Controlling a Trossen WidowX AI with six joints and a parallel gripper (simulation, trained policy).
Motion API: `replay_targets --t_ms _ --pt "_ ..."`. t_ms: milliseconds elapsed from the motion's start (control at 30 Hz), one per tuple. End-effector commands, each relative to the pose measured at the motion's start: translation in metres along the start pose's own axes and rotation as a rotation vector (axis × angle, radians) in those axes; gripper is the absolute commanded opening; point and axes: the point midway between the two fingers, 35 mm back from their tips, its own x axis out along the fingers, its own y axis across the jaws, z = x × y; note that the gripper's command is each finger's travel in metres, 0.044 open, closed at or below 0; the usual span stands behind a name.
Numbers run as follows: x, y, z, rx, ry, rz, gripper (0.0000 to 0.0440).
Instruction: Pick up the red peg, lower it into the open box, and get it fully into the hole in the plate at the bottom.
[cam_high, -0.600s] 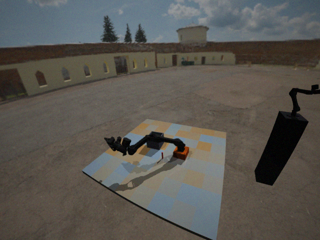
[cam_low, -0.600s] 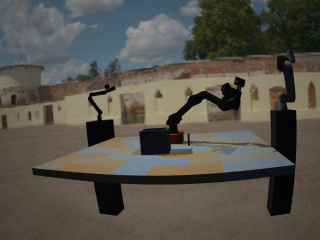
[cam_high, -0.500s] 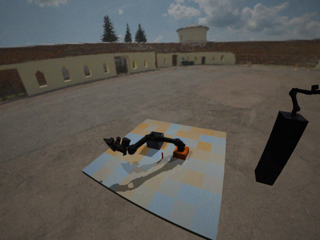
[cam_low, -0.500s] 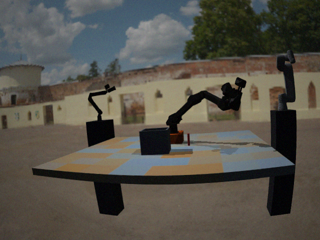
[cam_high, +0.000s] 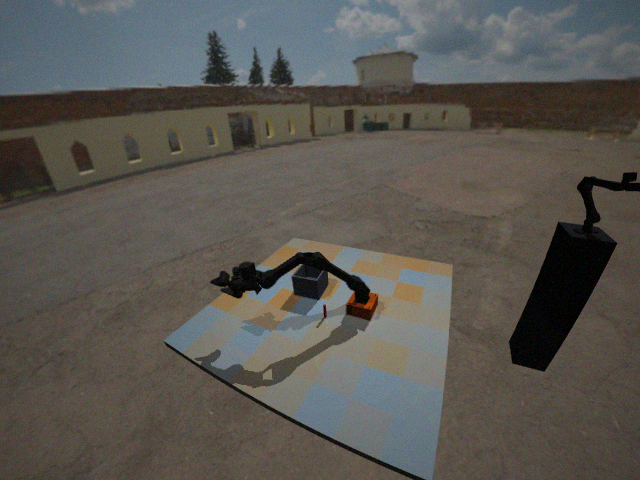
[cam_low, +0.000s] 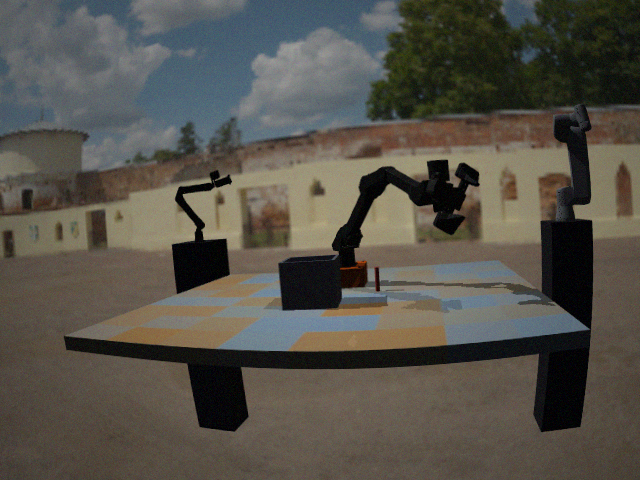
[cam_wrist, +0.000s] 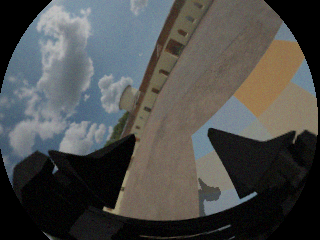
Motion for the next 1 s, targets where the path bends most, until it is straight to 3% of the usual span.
replay_targets --t_ms 0,433,967 --pt "-0.008 -0.006 -0.001 0.008 0.071 -0.046 0.0440" --pt "-0.072 -0.051 0.008 0.059 0.349 -0.332 0.0440" --pt "-0.187 -0.101 0.025 0.169 0.584 -0.689 0.0440"
